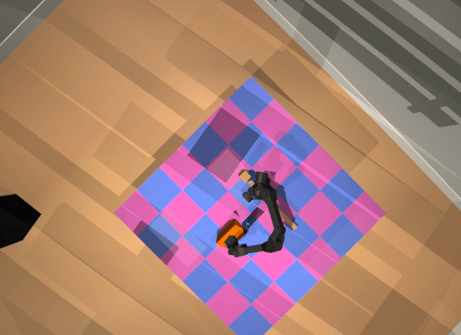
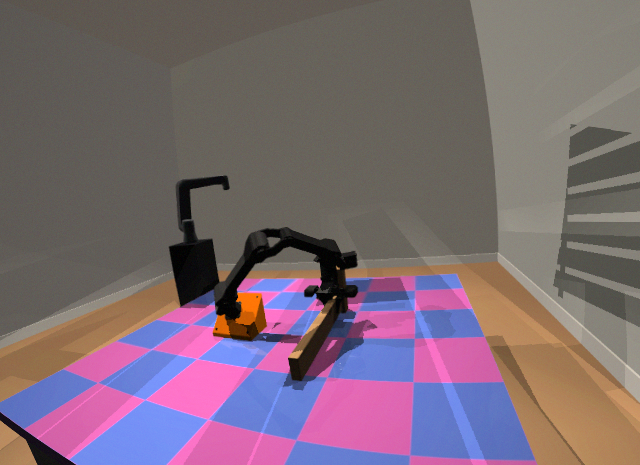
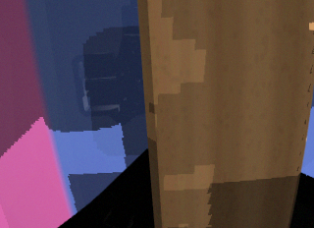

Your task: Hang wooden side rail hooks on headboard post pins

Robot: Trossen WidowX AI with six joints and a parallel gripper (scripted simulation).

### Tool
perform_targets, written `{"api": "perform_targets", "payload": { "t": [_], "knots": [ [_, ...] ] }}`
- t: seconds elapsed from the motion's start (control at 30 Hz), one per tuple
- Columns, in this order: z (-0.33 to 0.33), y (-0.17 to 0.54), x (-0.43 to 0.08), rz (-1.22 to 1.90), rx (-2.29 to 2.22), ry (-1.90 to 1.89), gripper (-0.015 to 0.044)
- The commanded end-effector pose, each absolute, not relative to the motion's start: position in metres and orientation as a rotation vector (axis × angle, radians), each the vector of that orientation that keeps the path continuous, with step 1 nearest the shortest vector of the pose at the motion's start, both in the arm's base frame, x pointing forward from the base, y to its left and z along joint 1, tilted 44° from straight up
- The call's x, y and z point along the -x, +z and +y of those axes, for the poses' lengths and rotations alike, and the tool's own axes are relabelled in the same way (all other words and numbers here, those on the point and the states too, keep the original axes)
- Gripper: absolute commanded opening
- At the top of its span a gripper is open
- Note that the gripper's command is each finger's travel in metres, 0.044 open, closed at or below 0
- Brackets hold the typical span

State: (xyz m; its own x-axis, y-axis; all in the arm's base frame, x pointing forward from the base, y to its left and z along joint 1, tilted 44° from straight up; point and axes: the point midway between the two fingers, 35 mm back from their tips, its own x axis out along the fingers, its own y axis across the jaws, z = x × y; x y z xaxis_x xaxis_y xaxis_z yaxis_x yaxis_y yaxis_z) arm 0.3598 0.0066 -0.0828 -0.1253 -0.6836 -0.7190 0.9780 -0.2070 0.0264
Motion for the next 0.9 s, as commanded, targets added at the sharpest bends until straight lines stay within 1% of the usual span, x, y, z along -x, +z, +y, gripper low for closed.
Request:
{"api": "perform_targets", "payload": {
  "t": [0.0,0.87],
  "knots": [
    [0.0076,-0.0838,-0.3603,0.556,-0.732,-1.658,0.0000],
    [0.0047,-0.0869,-0.3598,0.556,-0.732,-1.658,0.0000]
  ]
}}
